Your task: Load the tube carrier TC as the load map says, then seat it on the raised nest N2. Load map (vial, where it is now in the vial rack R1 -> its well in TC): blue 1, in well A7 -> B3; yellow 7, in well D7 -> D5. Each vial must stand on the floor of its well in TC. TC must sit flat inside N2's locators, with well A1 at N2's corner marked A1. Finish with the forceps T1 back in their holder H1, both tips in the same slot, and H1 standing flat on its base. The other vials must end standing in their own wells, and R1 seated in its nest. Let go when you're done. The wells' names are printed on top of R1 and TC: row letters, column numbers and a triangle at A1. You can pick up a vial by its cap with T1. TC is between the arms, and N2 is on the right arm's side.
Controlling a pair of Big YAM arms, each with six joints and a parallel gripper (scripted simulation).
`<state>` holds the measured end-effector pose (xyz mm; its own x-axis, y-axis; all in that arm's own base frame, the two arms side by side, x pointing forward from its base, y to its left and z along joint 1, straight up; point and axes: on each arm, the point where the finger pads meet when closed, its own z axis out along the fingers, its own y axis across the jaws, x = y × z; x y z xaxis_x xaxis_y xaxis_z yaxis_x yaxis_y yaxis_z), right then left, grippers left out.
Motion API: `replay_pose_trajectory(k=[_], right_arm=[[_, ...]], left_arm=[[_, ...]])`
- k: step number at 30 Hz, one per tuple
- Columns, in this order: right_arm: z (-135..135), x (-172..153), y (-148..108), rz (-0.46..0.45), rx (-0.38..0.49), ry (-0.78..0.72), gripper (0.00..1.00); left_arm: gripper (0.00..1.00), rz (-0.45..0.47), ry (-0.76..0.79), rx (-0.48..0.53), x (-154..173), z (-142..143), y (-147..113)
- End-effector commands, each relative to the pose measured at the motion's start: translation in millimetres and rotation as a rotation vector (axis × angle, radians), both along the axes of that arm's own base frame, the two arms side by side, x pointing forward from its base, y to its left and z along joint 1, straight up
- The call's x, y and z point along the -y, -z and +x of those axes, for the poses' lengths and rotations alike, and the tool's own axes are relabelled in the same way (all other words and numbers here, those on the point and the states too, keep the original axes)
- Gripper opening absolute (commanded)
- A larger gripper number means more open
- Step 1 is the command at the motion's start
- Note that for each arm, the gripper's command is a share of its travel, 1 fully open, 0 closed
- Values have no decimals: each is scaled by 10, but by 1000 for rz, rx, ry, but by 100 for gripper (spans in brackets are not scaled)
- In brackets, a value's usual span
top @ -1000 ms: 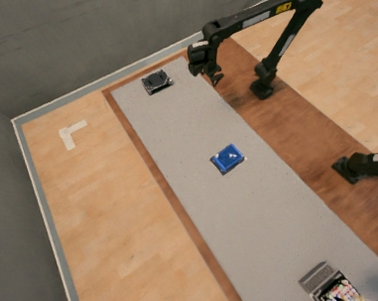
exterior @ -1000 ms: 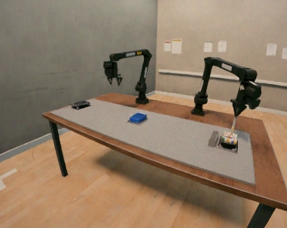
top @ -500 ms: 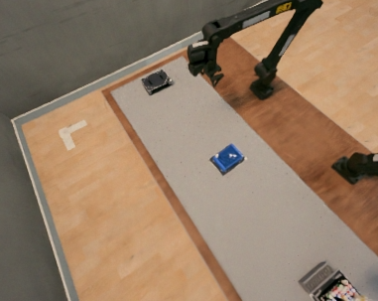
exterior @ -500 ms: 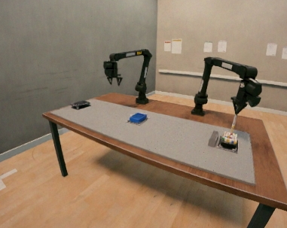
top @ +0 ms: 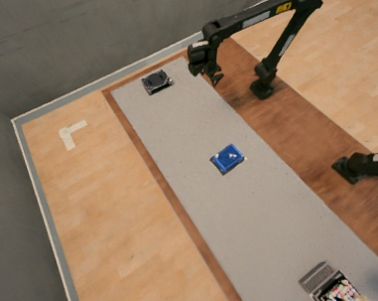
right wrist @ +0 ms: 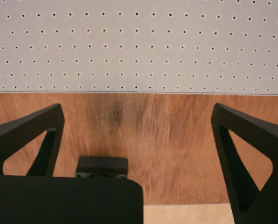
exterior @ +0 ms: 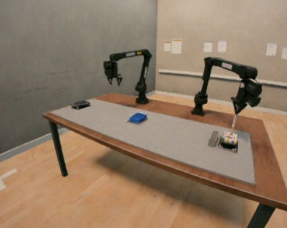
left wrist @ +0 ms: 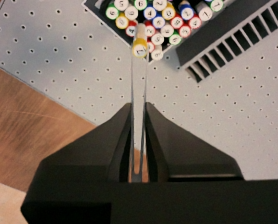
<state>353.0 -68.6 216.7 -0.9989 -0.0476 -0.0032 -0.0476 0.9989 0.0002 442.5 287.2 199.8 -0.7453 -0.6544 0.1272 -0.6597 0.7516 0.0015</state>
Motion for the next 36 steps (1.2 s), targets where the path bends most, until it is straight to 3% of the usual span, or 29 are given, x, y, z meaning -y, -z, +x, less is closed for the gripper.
replay_pose_trajectory(k=[1, 12, 13, 14, 19, 22, 26, 36], right_arm=[[85, 9, -122, -7, 32, 13, 100], [85, 9, -122, -7, 32, 13, 100], [85, 9, -122, -7, 32, 13, 100], [85, 9, -122, -7, 32, 13, 100], [85, 9, -122, -7, 32, 13, 100], [85, 9, -122, -7, 32, 13, 100], [85, 9, -122, -7, 32, 13, 100], [85, 9, -122, -7, 32, 13, 100]], left_arm=[[9, 36, 20, 56, -66, 252, -167], [9, 38, 20, 60, -71, 263, -154], [9, 38, -20, 31, 93, 37, -160], [9, 29, -47, 8, 141, -14, -163], [9, 38, -52, 26, 169, 27, -148], [9, 21, -52, -7, 203, 51, 57], [9, 39, -52, 25, 281, 29, -113], [9, 33, -52, 16, 408, 40, -39]])
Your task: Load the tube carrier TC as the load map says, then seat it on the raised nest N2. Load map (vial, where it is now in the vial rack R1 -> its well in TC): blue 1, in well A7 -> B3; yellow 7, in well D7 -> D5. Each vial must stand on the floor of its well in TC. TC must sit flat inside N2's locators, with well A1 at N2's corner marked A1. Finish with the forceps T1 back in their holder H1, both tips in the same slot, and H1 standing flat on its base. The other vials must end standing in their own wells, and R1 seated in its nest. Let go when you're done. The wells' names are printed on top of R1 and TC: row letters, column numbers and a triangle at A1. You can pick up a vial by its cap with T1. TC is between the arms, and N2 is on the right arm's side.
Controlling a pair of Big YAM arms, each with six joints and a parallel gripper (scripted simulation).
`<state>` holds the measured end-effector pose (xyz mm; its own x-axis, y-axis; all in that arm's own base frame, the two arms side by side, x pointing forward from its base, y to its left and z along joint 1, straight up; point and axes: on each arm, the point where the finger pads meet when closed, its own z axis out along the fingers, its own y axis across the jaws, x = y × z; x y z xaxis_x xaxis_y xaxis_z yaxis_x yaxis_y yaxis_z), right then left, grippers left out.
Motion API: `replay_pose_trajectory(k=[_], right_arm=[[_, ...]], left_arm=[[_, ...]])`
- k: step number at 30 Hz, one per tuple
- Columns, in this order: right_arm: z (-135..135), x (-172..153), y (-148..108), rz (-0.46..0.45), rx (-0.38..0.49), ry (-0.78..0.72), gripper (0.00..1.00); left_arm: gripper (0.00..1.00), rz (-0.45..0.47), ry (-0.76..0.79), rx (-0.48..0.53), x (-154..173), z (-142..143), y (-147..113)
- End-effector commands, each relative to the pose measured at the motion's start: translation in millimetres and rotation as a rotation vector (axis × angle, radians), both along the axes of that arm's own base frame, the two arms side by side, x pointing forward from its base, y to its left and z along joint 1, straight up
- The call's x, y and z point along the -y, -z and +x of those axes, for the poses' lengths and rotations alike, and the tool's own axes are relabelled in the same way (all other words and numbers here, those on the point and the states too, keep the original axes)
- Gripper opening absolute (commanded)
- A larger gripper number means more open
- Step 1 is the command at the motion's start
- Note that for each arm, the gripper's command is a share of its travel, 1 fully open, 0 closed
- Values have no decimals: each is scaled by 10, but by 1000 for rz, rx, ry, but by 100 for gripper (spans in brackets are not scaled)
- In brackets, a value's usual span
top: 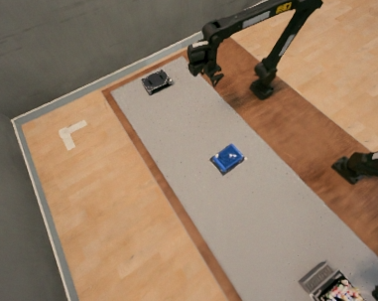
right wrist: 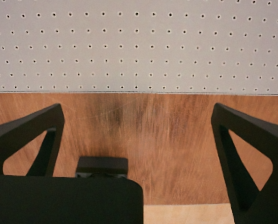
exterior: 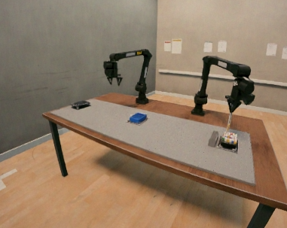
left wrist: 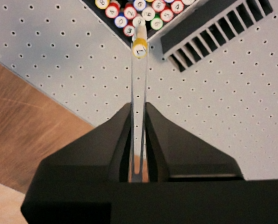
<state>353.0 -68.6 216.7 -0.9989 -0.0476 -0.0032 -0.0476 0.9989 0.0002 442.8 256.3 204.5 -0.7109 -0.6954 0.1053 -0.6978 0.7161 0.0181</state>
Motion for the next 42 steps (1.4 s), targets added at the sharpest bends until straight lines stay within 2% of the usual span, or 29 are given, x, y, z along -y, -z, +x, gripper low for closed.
replay_pose_trajectory(k=[1, 7, 14, 15, 17, 26, 29, 32, 35, 42], right_arm=[[85, 9, -122, -7, 32, 13, 100], [85, 9, -122, -7, 32, 13, 100], [85, 9, -122, -7, 32, 13, 100], [85, 9, -122, -7, 32, 13, 100], [85, 9, -122, -7, 32, 13, 100], [85, 9, -122, -7, 32, 13, 100], [85, 9, -122, -7, 32, 13, 100], [85, 9, -122, -7, 32, 13, 100], [85, 9, -122, -7, 32, 13, 100], [85, 9, -122, -7, 32, 13, 100]], left_arm=[[9, 7, 0, 14, 116, 35, -8], [9, 12, 0, 23, 218, 28, -57], [9, 8, 0, 16, 297, 32, -21], [9, 2, 0, 3, 307, 41, 53], [9, 11, 0, 23, 349, 27, -56], [9, 3, 0, 9, 491, 37, 22], [9, 10, 0, 23, 545, 25, -52], [9, 4, 0, 9, 556, 35, 23], [9, 10, 0, 24, 611, 25, -50], [9, 5, 0, 16, 724, 29, -9]])
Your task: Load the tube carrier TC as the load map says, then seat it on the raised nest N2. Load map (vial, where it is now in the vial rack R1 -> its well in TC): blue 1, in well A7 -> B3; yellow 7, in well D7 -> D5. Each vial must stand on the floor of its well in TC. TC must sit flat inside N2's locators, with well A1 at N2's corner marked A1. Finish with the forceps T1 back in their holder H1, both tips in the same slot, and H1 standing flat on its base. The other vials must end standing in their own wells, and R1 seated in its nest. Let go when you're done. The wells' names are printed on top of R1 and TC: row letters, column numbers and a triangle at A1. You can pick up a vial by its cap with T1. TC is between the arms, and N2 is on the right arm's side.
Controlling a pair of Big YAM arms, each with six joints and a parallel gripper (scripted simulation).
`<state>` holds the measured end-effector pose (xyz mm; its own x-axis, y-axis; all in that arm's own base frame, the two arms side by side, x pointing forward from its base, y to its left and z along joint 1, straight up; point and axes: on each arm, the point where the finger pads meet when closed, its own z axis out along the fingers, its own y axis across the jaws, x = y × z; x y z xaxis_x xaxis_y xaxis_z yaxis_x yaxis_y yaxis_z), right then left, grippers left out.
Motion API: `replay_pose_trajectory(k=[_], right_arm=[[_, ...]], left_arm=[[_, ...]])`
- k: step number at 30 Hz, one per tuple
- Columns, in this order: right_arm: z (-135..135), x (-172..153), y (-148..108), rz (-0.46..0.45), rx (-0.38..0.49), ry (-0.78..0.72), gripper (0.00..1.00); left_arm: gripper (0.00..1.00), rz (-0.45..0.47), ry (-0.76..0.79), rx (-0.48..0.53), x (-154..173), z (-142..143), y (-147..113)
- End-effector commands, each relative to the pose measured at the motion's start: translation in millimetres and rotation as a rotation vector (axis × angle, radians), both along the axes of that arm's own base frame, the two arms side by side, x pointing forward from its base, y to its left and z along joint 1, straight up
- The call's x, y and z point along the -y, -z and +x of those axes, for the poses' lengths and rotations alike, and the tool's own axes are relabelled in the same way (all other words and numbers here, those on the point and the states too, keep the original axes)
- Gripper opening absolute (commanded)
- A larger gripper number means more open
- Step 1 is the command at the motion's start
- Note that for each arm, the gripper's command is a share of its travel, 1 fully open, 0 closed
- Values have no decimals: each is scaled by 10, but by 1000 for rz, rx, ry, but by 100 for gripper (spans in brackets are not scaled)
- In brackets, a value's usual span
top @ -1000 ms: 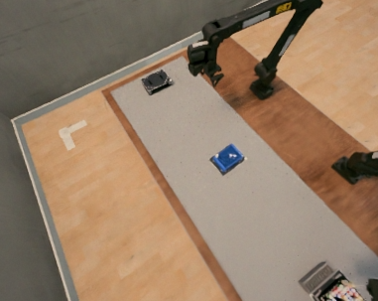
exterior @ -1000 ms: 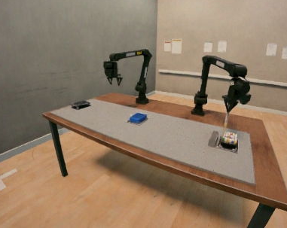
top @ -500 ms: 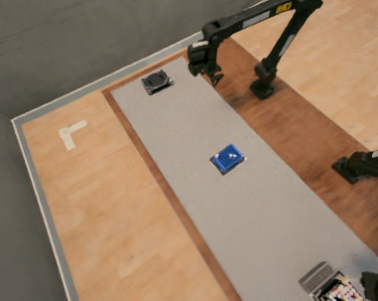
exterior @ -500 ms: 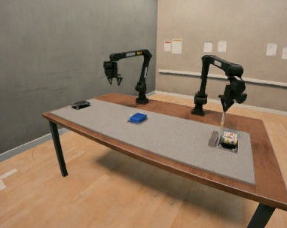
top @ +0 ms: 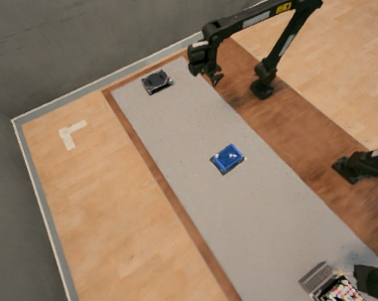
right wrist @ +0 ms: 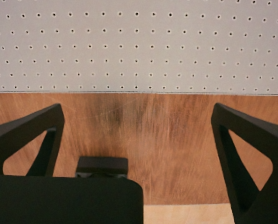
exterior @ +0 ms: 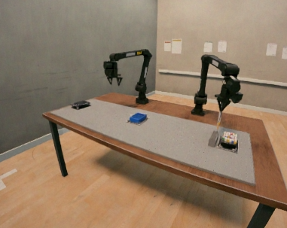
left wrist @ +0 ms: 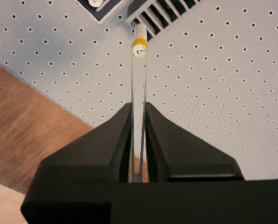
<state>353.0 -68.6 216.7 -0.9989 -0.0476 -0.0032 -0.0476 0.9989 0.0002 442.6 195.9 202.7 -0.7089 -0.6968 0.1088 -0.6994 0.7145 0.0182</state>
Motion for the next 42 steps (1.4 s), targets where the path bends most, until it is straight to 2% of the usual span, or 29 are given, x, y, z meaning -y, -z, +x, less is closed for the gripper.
replay_pose_trajectory(k=[1, 6, 7, 11, 19, 37, 42], right_arm=[[85, 9, -122, -7, 32, 13, 100], [85, 9, -122, -7, 32, 13, 100], [85, 9, -122, -7, 32, 13, 100], [85, 9, -122, -7, 32, 13, 100], [85, 9, -122, -7, 32, 13, 100], [85, 9, -122, -7, 32, 13, 100], [85, 9, -122, -7, 32, 13, 100]], left_arm=[[9, 10, 2, 23, 139, 28, -52], [9, 11, 2, 26, 189, 25, -65], [9, -1, 2, -5, 196, 45, 85], [9, 10, 2, 26, 272, 24, -63], [9, 3, 2, 11, 400, 33, 12], [9, 7, 2, 26, 669, 18, -56], [9, 0, 2, 0, 714, 34, 60]])
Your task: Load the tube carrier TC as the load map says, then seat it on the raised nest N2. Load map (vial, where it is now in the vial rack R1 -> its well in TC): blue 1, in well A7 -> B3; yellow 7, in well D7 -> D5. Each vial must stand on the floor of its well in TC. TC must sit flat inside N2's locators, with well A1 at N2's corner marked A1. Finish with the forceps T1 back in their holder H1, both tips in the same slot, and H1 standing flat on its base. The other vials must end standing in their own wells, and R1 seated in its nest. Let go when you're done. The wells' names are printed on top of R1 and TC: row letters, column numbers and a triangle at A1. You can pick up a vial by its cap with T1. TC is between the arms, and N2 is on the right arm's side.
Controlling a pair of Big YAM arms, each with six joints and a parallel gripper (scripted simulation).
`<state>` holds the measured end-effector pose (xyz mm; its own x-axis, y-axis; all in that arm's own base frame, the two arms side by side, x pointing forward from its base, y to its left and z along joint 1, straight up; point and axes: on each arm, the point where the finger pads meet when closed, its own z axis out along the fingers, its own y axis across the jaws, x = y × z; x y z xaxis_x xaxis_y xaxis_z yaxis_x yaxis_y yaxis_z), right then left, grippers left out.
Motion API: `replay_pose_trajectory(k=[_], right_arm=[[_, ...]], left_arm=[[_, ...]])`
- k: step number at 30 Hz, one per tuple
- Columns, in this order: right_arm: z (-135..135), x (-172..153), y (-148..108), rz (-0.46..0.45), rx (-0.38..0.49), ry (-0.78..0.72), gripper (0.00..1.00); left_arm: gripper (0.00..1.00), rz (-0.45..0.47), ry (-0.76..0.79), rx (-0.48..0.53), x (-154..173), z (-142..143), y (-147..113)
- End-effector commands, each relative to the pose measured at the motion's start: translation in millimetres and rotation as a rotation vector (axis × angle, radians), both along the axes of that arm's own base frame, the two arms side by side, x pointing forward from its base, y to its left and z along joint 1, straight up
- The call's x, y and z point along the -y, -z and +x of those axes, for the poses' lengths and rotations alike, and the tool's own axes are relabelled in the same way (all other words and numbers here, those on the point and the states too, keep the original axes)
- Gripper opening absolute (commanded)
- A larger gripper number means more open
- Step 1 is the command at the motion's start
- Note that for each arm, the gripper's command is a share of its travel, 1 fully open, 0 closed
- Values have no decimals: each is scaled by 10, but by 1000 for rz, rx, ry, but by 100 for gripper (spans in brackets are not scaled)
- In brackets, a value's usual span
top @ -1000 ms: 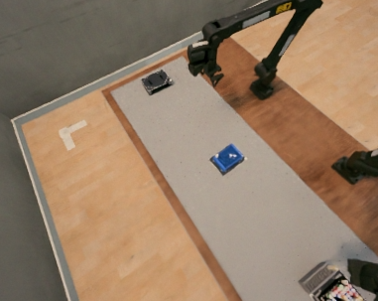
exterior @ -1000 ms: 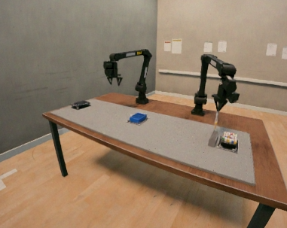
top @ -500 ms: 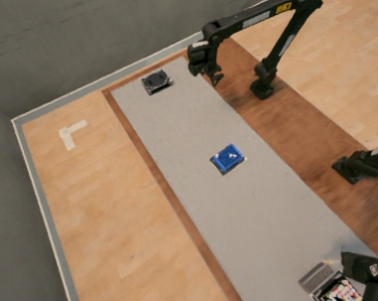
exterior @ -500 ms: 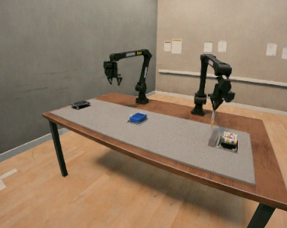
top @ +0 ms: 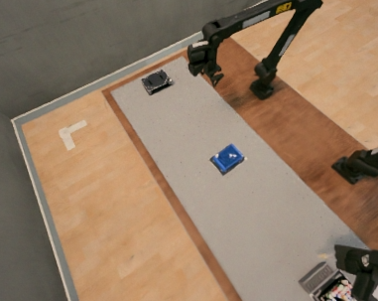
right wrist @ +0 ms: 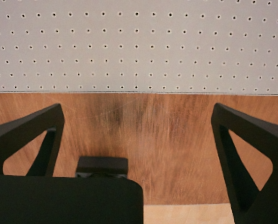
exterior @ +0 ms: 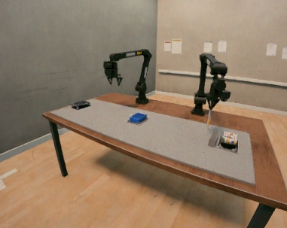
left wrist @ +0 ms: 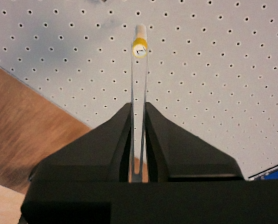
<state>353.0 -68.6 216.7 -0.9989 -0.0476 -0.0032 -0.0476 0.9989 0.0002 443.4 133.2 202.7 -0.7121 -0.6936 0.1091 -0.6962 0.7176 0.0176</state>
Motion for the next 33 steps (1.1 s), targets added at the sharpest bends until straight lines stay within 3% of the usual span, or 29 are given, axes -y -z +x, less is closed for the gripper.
replay_pose_trajectory(k=[1, 29, 32, 33], right_arm=[[85, 9, -122, -7, 32, 13, 100], [85, 9, -122, -7, 32, 13, 100], [85, 9, -122, -7, 32, 13, 100], [85, 9, -122, -7, 32, 13, 100]], left_arm=[[9, 2, -2, 8, 105, 21, 26], [9, 4, -2, 25, 541, 0, -50], [9, 4, -2, 23, 557, 1, -39], [9, -1, -2, -4, 570, 19, 79]])
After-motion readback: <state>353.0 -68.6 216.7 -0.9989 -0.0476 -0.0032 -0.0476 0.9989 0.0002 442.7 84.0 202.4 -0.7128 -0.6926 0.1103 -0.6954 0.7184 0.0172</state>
